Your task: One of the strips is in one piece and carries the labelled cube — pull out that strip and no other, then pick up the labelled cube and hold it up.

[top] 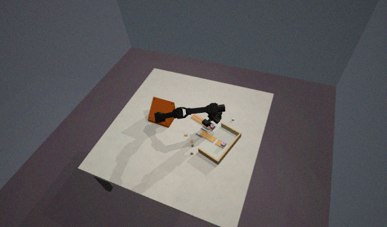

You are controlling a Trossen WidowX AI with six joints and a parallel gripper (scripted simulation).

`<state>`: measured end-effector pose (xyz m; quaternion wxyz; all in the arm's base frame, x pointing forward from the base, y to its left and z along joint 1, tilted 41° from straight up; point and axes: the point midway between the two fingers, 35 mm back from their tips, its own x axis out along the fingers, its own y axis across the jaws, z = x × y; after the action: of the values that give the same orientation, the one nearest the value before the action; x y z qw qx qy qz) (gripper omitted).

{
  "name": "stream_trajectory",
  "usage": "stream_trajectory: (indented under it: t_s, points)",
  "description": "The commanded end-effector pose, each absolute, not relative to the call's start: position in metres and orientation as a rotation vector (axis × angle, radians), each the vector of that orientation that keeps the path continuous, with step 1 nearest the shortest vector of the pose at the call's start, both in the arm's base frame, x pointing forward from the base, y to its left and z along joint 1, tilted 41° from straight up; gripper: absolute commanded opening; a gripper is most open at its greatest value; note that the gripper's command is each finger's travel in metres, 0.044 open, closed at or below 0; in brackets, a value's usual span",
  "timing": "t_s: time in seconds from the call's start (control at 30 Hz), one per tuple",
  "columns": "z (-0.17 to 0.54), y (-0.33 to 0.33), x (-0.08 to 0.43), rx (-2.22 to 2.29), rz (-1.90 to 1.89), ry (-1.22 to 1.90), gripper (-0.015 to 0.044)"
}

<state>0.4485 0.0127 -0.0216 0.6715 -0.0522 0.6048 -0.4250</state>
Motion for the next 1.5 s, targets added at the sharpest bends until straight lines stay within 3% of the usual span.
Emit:
stream_trajectory:
  t_s: [0.0,0.97,1.1,1.3,1.43,1.47]
  points:
    - [-0.026,0.009,0.449,-0.127,-0.957,1.362,0.025]
    - [-0.06,-0.02,0.445,-0.129,-0.959,1.361,0.025]
    - [-0.058,-0.019,0.446,-0.116,-0.96,1.359,0.0145]
    - [-0.058,-0.019,0.446,-0.116,-0.96,1.359,0.0105]
    - [-0.056,-0.018,0.444,-0.117,-0.96,1.359,0.0]
    - [-0.054,-0.016,0.442,-0.117,-0.959,1.36,0.0]
